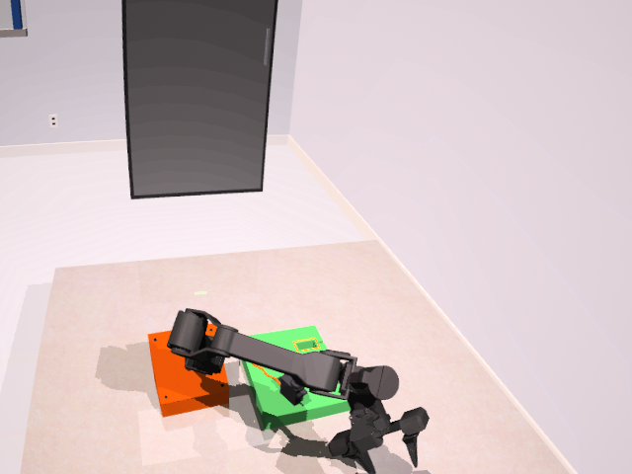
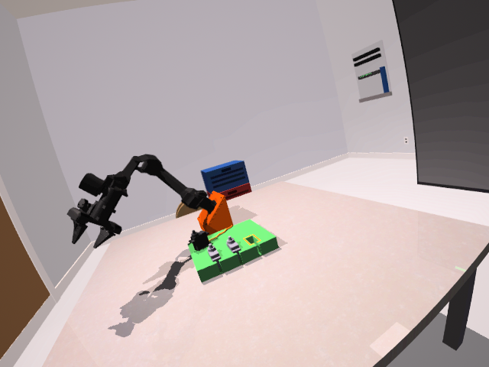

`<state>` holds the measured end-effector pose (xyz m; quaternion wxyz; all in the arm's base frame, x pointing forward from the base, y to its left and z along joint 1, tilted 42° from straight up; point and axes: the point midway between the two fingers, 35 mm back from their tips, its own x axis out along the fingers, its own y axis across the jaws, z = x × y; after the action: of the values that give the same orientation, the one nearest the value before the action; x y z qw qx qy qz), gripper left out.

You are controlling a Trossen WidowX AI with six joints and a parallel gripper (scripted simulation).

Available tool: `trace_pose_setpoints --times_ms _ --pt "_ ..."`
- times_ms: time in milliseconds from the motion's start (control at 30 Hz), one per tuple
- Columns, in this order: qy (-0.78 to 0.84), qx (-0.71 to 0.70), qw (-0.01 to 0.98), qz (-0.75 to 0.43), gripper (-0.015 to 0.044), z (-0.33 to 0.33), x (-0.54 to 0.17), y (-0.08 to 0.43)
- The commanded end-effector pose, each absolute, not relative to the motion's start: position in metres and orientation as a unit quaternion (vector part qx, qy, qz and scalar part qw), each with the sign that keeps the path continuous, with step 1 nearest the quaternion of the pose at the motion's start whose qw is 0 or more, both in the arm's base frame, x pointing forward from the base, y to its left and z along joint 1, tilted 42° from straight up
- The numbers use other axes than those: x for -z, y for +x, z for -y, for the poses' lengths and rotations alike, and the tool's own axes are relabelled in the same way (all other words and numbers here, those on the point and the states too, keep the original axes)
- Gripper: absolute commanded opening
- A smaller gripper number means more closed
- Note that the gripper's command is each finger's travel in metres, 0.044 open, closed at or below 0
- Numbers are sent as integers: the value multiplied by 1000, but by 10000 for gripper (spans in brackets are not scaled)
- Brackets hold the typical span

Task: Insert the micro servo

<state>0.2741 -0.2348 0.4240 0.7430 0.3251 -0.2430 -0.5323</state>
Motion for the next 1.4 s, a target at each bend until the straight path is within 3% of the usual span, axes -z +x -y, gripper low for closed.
trace_pose_setpoints --times_ms 0,700,1367 --pt "324 533 744 241 426 235 -423 274" --pt "146 536 832 -9 440 201 -359 308" --pt "-72 451 855 -247 440 158 -293 323"
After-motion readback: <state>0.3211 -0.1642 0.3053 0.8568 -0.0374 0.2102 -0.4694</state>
